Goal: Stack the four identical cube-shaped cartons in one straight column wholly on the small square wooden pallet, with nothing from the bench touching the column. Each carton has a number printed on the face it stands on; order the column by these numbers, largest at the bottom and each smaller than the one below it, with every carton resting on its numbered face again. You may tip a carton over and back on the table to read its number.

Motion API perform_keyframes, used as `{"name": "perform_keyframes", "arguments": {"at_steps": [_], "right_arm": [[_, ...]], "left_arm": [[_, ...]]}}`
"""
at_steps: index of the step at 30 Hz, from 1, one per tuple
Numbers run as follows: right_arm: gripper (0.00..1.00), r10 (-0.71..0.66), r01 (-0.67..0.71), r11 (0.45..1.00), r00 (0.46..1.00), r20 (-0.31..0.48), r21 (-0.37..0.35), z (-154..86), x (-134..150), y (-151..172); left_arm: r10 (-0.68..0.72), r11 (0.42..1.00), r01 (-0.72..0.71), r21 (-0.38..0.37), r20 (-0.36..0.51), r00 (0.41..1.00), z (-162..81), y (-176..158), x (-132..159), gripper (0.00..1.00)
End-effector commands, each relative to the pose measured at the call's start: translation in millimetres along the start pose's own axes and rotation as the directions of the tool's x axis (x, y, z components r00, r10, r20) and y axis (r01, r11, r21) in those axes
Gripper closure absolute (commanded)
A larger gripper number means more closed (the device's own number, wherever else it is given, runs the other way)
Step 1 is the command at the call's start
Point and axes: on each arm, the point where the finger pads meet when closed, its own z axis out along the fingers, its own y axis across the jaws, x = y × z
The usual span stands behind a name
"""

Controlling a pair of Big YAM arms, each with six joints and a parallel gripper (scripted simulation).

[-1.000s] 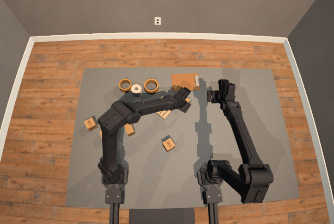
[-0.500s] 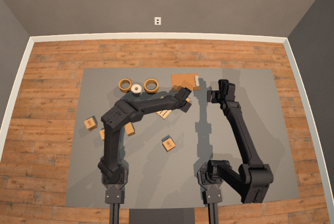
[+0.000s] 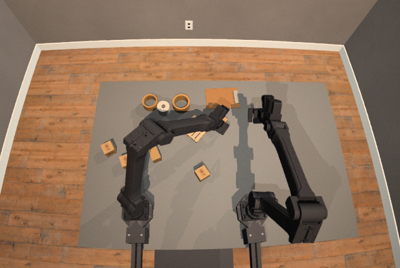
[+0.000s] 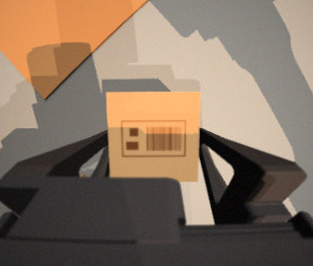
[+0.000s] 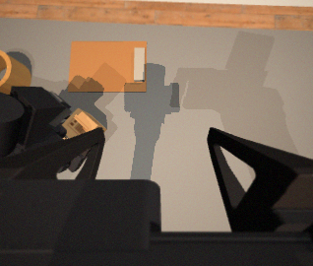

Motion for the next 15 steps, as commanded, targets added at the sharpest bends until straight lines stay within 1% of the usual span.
{"name": "perform_keyframes", "arguments": {"at_steps": [1, 2, 3, 4, 5, 6, 8, 9, 11, 12, 15], "right_arm": [[0.0, -0.009, 0.008, 1.0, 0.998, 0.055, 0.013, -5, -32, -6], [0.0, -0.009, 0.008, 1.0, 0.998, 0.055, 0.013, -5, -32, -6], [0.0, -0.009, 0.008, 1.0, 0.998, 0.055, 0.013, -5, -32, -6], [0.0, -0.009, 0.008, 1.0, 0.998, 0.055, 0.013, -5, -32, -6], [0.0, -0.009, 0.008, 1.0, 0.998, 0.055, 0.013, -5, -32, -6], [0.0, -0.009, 0.008, 1.0, 0.998, 0.055, 0.013, -5, -32, -6], [0.0, -0.009, 0.008, 1.0, 0.998, 0.055, 0.013, -5, -32, -6], [0.0, -0.009, 0.008, 1.0, 0.998, 0.055, 0.013, -5, -32, -6], [0.0, -0.009, 0.008, 1.0, 0.998, 0.055, 0.013, -5, -32, -6], [0.0, -0.009, 0.008, 1.0, 0.998, 0.055, 0.013, -5, -32, -6], [0.0, -0.009, 0.008, 1.0, 0.998, 0.055, 0.013, -5, -32, -6]], "left_arm": [[-0.015, 1.0, 0.015, -0.009, 0.025, 1.0, 9, 12, -19, 0.25], [-0.009, 1.0, 0.009, -0.003, 0.023, 1.0, 1, 5, -15, 0.25], [-0.019, 1.0, 0.019, -0.009, 0.031, 0.999, 1, 13, -16, 0.25], [-0.019, 1.0, 0.019, -0.009, 0.031, 0.999, 1, 13, -16, 0.29], [-0.019, 1.0, 0.019, -0.009, 0.031, 0.999, 1, 13, -16, 0.29], [-0.011, 1.0, 0.012, -0.003, 0.035, 0.999, 0, 4, -16, 0.29], [-0.011, 1.0, 0.012, -0.003, 0.035, 0.999, 0, 4, -16, 0.29], [-0.011, 1.0, 0.011, -0.003, 0.035, 0.999, 0, 4, -16, 0.33], [-0.014, 1.0, 0.015, -0.003, 0.035, 0.999, -1, 3, -15, 0.33], [-0.014, 1.0, 0.015, -0.003, 0.035, 0.999, -1, 3, -15, 0.38], [-0.018, 1.0, 0.018, -0.004, 0.035, 0.999, -1, 3, -15, 0.39]]}}
